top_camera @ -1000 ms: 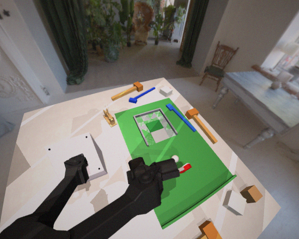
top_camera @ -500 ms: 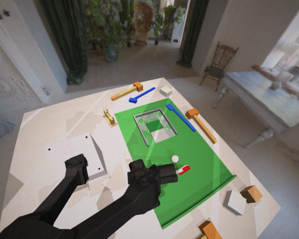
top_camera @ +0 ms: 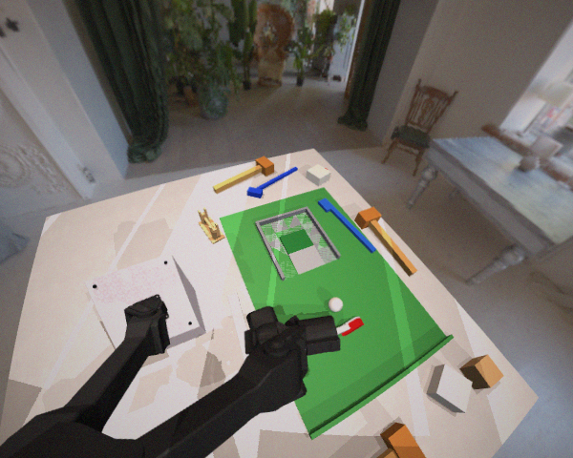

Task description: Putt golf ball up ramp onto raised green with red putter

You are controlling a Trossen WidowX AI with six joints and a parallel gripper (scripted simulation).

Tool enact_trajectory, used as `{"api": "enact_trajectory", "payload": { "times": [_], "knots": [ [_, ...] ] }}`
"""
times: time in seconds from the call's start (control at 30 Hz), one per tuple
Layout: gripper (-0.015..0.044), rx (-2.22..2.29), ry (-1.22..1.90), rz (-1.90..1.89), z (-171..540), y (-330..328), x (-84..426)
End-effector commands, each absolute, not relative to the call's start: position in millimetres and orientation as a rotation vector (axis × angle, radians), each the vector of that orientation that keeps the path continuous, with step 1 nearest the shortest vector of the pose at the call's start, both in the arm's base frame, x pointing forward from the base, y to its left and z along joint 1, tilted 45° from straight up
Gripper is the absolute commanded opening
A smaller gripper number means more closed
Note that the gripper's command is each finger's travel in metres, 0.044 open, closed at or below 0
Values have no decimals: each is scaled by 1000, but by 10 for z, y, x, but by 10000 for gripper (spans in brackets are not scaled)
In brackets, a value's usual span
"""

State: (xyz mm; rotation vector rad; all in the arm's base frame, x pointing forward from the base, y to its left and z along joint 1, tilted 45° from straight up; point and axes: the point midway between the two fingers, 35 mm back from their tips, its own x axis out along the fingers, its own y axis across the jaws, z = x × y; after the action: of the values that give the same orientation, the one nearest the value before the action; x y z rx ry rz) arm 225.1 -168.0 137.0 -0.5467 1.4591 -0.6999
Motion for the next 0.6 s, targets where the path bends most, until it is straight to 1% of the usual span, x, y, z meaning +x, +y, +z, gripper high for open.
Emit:
{"api": "enact_trajectory", "payload": {
  "times": [0.0, 0.17, 0.57],
  "knots": [
    [0, -546, 1454, -696, 1439, -1745, 2259],
    [0, -549, 1455, -691, 1552, -1877, 2242],
    [0, -550, 1463, -688, 1522, -1867, 2237]
  ]
}}
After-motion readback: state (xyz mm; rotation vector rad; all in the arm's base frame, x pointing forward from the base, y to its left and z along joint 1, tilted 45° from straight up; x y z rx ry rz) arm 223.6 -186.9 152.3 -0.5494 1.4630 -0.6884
